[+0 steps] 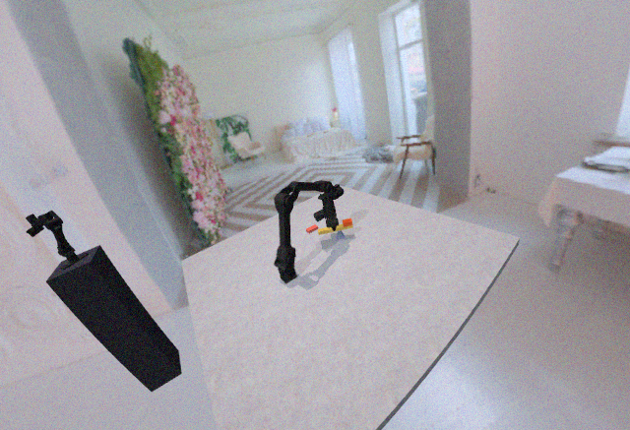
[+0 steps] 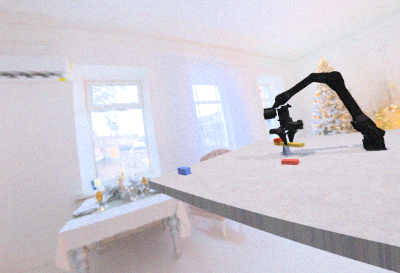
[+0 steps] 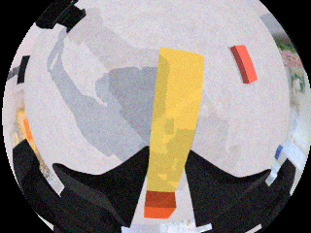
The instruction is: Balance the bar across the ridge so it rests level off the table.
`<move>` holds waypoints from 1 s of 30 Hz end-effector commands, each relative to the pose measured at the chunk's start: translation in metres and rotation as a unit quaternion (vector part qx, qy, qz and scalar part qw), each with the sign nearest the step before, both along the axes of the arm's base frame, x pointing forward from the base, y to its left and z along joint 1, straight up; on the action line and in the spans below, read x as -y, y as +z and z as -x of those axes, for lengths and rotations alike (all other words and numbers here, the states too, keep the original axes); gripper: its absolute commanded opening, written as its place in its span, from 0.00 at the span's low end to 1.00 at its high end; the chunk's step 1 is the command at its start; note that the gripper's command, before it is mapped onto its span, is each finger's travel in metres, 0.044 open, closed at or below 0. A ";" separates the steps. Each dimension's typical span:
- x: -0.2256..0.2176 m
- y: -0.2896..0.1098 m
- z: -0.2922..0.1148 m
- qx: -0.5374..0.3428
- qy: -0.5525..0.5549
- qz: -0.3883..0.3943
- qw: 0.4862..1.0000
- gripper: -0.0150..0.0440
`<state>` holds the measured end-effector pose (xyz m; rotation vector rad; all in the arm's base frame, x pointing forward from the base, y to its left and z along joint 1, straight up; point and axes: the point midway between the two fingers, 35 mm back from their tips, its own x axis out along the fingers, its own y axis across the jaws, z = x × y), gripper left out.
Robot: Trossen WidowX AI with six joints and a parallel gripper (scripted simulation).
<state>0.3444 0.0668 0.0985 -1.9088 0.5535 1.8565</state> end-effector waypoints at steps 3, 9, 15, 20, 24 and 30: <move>0.000 0.000 0.000 0.000 0.000 0.000 1.000 0.34; 0.000 0.000 0.000 0.000 0.000 0.000 1.000 0.54; 0.000 0.000 0.000 0.000 0.000 0.000 1.000 0.54; 0.000 0.000 0.000 0.000 0.000 0.000 1.000 0.54; 0.000 0.000 0.000 0.000 0.000 0.000 1.000 0.54; 0.000 0.000 0.000 0.000 0.000 0.000 1.000 0.54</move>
